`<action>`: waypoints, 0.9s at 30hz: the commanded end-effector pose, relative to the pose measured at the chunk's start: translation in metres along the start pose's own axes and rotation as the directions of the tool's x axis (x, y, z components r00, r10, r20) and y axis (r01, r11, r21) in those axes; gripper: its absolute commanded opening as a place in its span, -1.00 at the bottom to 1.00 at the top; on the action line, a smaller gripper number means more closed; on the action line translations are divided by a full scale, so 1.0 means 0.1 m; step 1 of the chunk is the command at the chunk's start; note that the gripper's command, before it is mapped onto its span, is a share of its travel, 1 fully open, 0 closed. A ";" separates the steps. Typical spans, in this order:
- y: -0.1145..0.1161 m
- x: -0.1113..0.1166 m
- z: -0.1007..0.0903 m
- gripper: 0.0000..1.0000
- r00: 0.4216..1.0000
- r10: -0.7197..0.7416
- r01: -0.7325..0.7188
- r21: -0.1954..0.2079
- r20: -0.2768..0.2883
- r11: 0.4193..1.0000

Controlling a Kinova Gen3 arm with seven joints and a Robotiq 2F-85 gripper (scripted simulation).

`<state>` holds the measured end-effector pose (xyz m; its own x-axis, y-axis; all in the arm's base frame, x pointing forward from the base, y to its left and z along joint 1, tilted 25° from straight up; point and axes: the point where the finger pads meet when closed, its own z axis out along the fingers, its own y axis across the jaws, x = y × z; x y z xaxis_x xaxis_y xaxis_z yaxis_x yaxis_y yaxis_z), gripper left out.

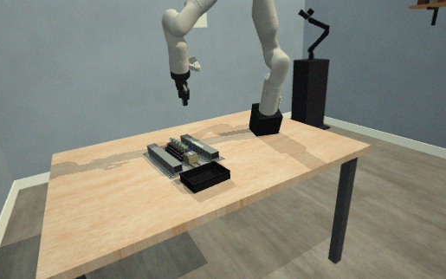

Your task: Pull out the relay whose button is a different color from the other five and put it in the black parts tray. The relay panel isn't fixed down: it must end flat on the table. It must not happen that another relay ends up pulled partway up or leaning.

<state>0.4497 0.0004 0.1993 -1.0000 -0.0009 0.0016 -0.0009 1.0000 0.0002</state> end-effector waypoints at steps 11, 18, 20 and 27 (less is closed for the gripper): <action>0.00 0.00 0.00 0.22 1.000 -0.007 0.007 0.000 0.001 1.000; 0.00 -0.01 0.01 0.22 1.000 -0.017 0.017 -0.002 0.001 1.000; 0.00 -0.01 0.02 0.22 1.000 -0.022 0.022 -0.002 0.001 1.000; 0.01 -0.01 0.03 0.22 0.999 -0.035 0.035 -0.003 0.001 0.999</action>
<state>0.4500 0.0014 0.1963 -0.9996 -0.0292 0.0023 -0.0292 0.9996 0.0032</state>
